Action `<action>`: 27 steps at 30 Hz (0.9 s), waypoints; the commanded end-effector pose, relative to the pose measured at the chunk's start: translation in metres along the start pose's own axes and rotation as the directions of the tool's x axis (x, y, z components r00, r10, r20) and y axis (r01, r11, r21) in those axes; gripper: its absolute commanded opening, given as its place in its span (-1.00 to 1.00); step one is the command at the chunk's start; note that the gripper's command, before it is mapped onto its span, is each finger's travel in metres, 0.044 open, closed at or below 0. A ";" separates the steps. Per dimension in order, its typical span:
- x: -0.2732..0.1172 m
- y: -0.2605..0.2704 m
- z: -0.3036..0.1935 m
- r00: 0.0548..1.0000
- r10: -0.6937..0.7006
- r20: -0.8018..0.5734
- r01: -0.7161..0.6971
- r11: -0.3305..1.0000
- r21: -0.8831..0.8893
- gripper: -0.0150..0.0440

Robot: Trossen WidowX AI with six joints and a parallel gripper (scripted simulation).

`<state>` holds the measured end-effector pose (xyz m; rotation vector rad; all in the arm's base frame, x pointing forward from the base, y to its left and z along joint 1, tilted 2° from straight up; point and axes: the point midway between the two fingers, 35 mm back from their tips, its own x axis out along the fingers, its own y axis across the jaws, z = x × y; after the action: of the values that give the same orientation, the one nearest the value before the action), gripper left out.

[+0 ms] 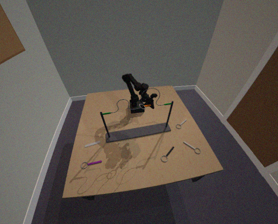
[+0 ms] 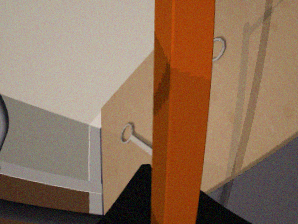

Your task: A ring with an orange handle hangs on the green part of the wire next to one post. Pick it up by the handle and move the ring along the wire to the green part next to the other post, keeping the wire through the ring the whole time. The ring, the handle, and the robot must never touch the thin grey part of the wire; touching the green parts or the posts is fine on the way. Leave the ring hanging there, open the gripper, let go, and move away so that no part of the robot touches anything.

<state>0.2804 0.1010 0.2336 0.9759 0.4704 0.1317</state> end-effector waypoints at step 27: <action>-0.023 0.084 0.022 0.961 0.276 0.008 -0.248 0.851 0.463 -1.00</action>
<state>0.2788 0.1236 0.3079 1.4576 0.4363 0.2797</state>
